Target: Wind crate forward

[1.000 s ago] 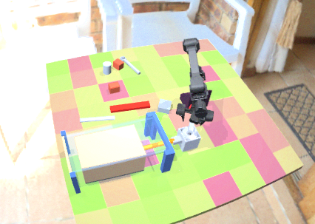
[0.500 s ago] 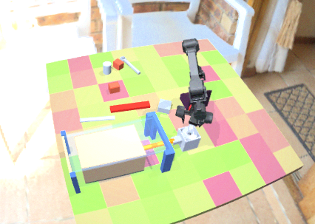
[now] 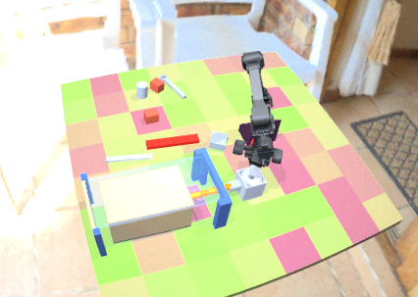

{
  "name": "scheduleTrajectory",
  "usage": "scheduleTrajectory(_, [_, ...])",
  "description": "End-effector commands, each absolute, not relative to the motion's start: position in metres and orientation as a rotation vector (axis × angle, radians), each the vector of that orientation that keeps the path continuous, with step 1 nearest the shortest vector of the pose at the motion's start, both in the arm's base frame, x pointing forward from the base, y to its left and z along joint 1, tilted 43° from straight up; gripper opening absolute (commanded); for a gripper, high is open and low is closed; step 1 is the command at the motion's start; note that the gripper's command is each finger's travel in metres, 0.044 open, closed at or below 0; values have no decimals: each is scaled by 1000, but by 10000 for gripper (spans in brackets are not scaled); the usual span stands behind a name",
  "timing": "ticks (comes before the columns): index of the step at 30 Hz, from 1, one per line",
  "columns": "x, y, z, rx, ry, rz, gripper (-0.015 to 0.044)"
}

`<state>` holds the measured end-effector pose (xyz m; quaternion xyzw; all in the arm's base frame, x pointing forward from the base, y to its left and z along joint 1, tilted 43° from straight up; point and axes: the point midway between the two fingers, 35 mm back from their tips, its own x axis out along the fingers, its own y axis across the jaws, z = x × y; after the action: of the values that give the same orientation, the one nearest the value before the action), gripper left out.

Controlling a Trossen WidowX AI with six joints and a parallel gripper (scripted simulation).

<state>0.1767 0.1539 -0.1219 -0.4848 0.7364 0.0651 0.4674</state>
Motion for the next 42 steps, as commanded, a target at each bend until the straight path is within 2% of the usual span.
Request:
scheduleTrajectory(1, [177, 154, -121, -1188, 1806, 160, 78])
scheduleTrajectory(5, [177, 154, -121, -1188, 1806, 160, 52])
scheduleTrajectory(7, [177, 154, -121, -1188, 1806, 160, 0])
scheduleTrajectory(42, [181, 158, -123, -1198, 1886, 126, 0])
